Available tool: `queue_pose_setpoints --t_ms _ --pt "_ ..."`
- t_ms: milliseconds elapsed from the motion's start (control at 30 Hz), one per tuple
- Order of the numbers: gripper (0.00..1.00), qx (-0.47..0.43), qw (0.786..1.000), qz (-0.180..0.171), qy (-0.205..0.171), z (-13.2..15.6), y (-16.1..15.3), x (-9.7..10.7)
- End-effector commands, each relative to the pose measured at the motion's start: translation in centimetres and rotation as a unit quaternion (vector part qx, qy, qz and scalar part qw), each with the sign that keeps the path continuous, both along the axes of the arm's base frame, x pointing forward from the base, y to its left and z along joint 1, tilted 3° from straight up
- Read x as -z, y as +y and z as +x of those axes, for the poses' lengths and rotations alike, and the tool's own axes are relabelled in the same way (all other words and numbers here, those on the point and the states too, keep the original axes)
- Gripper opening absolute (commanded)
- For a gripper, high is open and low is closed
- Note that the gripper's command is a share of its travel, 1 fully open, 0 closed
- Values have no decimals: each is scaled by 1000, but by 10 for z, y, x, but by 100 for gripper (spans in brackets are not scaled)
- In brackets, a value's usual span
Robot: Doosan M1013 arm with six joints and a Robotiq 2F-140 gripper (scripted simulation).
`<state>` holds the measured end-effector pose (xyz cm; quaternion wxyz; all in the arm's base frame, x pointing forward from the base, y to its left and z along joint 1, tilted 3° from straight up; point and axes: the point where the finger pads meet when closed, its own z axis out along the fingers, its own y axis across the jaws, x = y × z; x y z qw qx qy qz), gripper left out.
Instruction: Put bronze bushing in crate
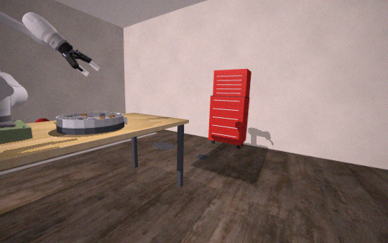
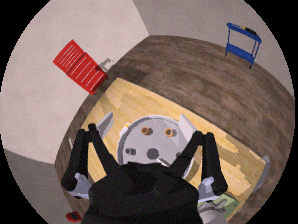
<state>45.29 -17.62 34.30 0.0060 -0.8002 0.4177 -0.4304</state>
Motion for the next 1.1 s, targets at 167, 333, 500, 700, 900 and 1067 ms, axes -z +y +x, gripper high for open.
queue_pose_setpoints --t_ms 167,333,500,700,900,1067 --pt "100 0 1000 0 0 0 0 0" --pt "100 0 1000 0 0 0 0 0" --pt "100 0 1000 0 0 0 0 0" --pt "100 -25 995 34 90 -12 28 53" --pt "100 -58 975 71 201 -37 65 108" --pt "100 -81 954 94 274 -61 91 136"
